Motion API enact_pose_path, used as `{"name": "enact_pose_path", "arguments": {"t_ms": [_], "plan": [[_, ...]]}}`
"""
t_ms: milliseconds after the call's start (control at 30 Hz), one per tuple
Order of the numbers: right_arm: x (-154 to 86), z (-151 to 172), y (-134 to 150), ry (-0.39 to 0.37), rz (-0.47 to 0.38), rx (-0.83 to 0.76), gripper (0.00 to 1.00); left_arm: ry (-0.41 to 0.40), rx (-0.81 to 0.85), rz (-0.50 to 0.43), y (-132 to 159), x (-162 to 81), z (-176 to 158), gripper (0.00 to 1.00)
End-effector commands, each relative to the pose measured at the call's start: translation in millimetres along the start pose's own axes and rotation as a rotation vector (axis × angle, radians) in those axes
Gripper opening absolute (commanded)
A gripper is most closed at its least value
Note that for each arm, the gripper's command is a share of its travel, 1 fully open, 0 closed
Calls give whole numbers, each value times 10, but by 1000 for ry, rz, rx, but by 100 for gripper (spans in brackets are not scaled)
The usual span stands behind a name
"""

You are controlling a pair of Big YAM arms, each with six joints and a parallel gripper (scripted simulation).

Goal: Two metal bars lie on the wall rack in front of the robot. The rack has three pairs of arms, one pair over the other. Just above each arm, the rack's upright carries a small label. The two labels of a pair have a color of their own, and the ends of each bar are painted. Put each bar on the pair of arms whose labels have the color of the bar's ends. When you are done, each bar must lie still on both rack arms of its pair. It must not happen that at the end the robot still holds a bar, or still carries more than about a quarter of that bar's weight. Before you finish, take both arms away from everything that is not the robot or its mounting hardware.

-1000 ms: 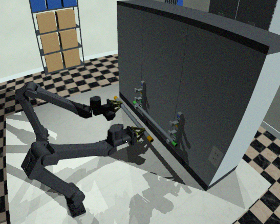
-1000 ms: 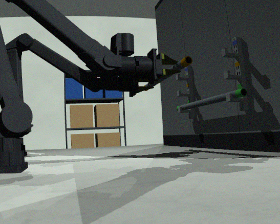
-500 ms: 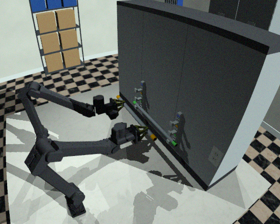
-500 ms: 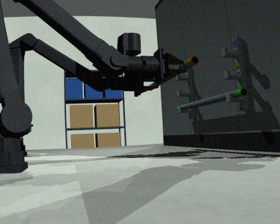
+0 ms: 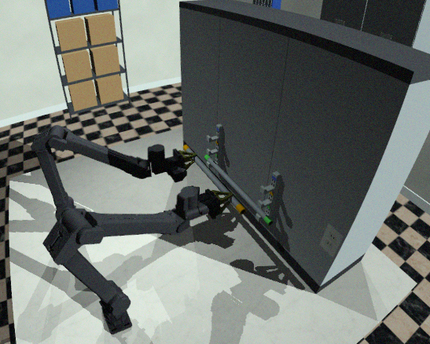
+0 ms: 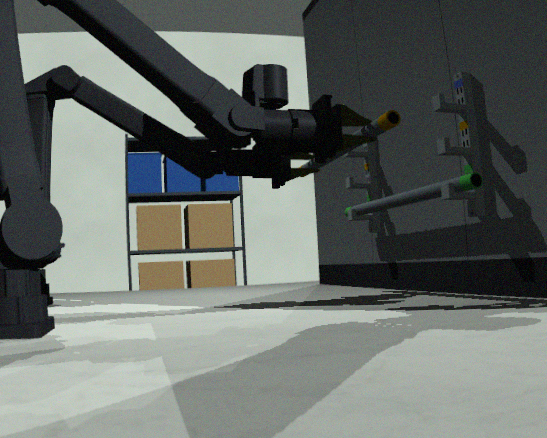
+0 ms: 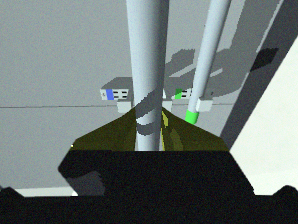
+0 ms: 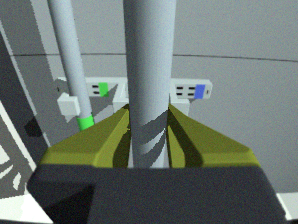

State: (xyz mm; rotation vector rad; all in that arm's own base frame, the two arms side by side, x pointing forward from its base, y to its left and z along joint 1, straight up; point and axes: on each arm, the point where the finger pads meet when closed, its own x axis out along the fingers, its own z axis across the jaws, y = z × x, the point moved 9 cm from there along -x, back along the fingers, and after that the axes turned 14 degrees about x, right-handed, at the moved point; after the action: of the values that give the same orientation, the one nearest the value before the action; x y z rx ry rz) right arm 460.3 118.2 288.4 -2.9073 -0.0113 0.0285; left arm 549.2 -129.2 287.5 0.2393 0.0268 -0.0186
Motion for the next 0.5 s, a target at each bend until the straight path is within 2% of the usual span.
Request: {"name": "enact_pose_path", "arguments": {"t_ms": [0, 467], "plan": [[224, -366, -79, 82, -11, 18, 0, -57, -25, 31, 131, 228, 304, 0], [423, -376, -81, 83, -11, 18, 0, -57, -25, 30, 136, 428, 311, 0]]}}
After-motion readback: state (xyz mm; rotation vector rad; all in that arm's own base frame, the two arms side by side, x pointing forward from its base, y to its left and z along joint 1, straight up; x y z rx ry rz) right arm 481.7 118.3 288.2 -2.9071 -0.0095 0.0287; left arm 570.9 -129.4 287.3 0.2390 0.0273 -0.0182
